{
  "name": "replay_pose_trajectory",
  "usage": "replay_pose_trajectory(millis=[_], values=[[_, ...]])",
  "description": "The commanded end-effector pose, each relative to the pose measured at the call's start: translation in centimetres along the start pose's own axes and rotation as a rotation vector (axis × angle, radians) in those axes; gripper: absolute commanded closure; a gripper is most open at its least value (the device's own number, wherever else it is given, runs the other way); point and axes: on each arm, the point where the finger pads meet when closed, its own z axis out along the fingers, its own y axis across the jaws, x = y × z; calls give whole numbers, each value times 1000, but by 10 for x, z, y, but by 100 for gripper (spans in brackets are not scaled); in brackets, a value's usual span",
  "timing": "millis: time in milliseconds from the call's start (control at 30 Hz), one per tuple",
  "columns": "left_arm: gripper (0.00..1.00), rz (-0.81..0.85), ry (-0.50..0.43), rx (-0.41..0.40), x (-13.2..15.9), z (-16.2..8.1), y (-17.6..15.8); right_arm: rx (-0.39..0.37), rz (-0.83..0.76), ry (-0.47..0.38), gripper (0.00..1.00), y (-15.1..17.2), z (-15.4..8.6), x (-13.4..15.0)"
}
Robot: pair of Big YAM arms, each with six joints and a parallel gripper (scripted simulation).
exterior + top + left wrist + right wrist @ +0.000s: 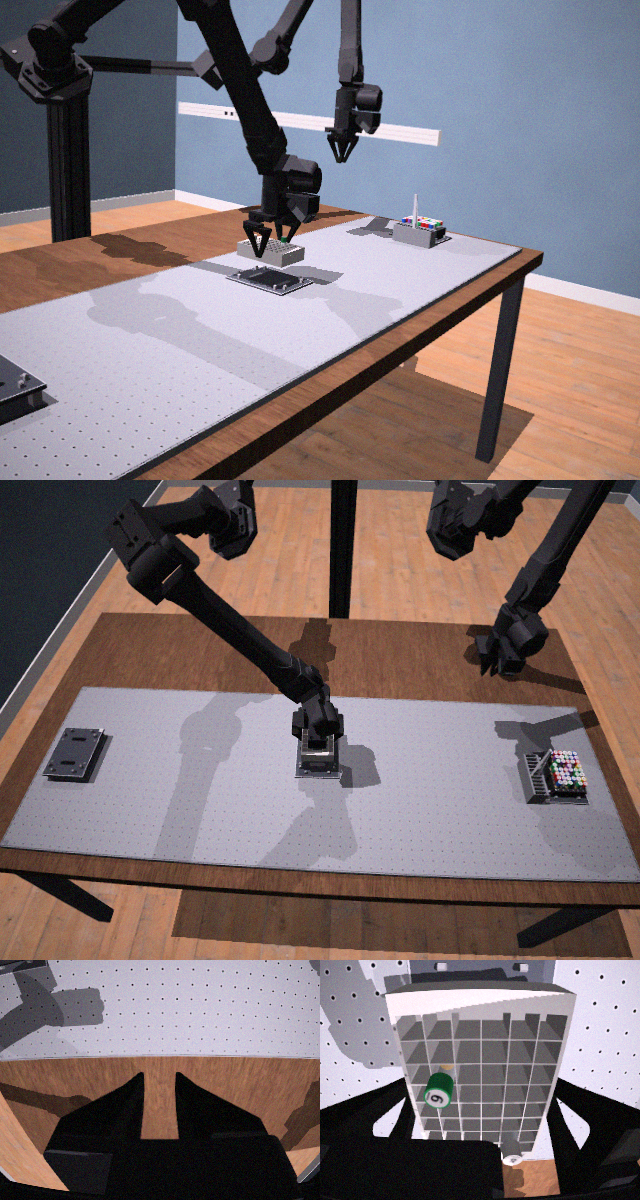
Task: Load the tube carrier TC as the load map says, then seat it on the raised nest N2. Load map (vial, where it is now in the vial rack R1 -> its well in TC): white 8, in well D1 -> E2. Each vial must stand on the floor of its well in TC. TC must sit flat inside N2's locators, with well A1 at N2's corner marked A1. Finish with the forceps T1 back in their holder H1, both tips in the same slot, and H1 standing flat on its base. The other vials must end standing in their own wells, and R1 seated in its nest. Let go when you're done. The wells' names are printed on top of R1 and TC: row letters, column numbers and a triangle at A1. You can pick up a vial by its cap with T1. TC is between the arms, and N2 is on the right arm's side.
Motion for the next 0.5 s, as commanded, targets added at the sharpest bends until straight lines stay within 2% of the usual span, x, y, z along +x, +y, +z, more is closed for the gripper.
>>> replay_pose_trajectory(millis=[0,467], values=[[76,-14,-10,-5,-5,-1,3,-18,9,-29,100,9,-28,-11],[76,-14,-10,-5,-5,-1,3,-22,16,-36,100,10,-34,-13]])
